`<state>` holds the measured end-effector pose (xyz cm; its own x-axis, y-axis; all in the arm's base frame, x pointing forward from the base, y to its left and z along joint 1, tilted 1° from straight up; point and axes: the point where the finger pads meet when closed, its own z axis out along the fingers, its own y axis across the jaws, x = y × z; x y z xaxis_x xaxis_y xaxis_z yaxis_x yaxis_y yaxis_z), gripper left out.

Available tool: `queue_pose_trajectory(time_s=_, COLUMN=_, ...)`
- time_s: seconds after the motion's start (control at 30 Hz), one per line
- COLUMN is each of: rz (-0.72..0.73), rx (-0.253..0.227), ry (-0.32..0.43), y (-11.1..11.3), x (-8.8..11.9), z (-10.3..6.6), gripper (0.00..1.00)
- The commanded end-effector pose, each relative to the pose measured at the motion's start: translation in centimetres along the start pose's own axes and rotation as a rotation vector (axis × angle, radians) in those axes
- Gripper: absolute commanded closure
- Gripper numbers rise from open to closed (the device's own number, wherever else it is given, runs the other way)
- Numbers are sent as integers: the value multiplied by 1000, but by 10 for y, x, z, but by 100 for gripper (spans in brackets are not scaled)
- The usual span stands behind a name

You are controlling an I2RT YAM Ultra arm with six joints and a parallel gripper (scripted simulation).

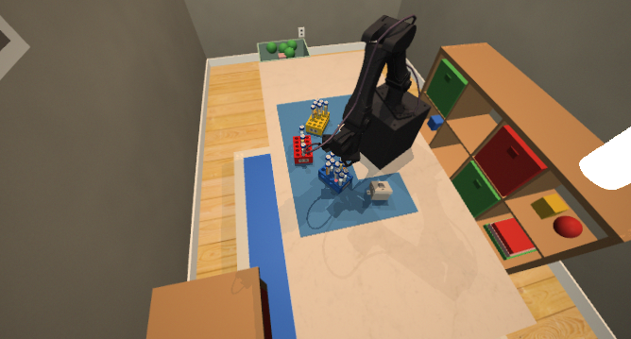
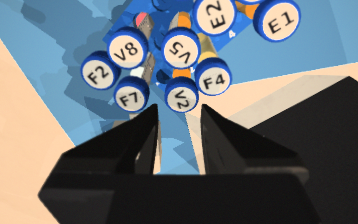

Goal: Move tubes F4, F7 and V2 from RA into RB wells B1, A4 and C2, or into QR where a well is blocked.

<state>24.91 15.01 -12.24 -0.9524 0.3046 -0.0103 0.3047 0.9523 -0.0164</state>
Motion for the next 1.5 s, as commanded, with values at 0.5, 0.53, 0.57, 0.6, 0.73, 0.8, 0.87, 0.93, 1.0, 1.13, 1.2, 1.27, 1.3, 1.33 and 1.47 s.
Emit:
queue_pose_trajectory(time_s=0.5, rz=4, rx=-15, ry=-24, y=4, x=-10, z=6, gripper=70)
queue_pose_trajectory(time_s=0.53, rz=4, rx=-15, ry=-24, y=5, x=-10, z=7, gripper=70)
queue_pose_trajectory(time_s=0.57, rz=4, rx=-15, ry=-24, y=5, x=-10, z=7, gripper=70)
queue_pose_trajectory(time_s=0.6, rz=4, rx=-11, ry=-20, y=3, x=-8, z=8, gripper=70)
queue_pose_trajectory(time_s=0.73, rz=3, rx=-4, ry=-14, y=0, x=-5, z=11, gripper=70)
queue_pose_trajectory(time_s=0.8, rz=3, rx=-2, ry=-13, y=0, x=-4, z=12, gripper=70)
queue_pose_trajectory(time_s=0.87, rz=2, rx=-1, ry=-12, y=0, x=-3, z=13, gripper=70)
queue_pose_trajectory(time_s=0.93, rz=2, rx=-1, ry=-12, y=0, x=-3, z=13, gripper=70)
queue_pose_trajectory(time_s=1.0, rz=2, rx=-1, ry=-12, y=0, x=-3, z=14, gripper=70)
queue_pose_trajectory(time_s=1.13, rz=2, rx=-1, ry=-11, y=0, x=-2, z=15, gripper=70)
queue_pose_trajectory(time_s=1.2, rz=1, rx=0, ry=-11, y=0, x=-1, z=16, gripper=70)
queue_pose_trajectory(time_s=1.27, rz=1, rx=2, ry=-9, y=-1, x=0, z=17, gripper=70)
queue_pose_trajectory(time_s=1.3, rz=1, rx=2, ry=-9, y=-1, x=0, z=17, gripper=70)
queue_pose_trajectory(time_s=1.33, rz=1, rx=3, ry=-8, y=-1, x=1, z=18, gripper=70)
queue_pose_trajectory(time_s=1.47, rz=3, rx=-7, ry=-9, y=0, x=-2, z=13, gripper=70)
